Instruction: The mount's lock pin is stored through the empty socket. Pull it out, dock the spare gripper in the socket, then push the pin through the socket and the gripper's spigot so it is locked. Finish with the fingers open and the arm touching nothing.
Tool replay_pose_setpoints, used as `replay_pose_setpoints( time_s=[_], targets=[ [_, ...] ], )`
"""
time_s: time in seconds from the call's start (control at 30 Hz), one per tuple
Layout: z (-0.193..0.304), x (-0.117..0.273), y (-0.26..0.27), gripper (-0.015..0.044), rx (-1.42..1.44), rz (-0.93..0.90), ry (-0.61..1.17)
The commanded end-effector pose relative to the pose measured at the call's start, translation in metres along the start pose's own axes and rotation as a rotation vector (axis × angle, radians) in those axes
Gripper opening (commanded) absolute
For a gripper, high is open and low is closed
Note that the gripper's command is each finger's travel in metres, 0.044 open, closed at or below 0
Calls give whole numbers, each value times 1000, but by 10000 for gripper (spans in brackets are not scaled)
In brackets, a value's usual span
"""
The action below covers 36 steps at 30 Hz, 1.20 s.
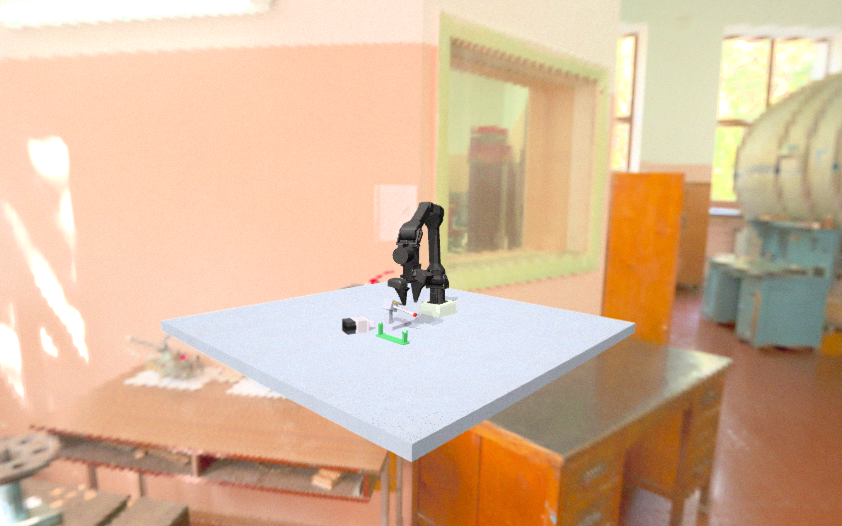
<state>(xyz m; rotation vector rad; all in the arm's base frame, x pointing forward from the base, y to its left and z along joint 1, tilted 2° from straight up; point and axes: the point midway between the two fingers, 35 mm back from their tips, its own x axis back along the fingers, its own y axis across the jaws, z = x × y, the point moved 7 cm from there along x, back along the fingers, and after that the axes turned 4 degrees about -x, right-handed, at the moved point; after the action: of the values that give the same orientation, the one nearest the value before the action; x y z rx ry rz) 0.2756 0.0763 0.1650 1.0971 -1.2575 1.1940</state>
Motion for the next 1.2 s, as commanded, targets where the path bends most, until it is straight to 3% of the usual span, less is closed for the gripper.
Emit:
replay_pose_setpoints(
  time_s=[0.0, 1.17],
  targets=[
    [-1, -9, 1, 300, -3, -5, -3],
    [-1, -60, 1, 300, -3, -5, -3]
  ],
)
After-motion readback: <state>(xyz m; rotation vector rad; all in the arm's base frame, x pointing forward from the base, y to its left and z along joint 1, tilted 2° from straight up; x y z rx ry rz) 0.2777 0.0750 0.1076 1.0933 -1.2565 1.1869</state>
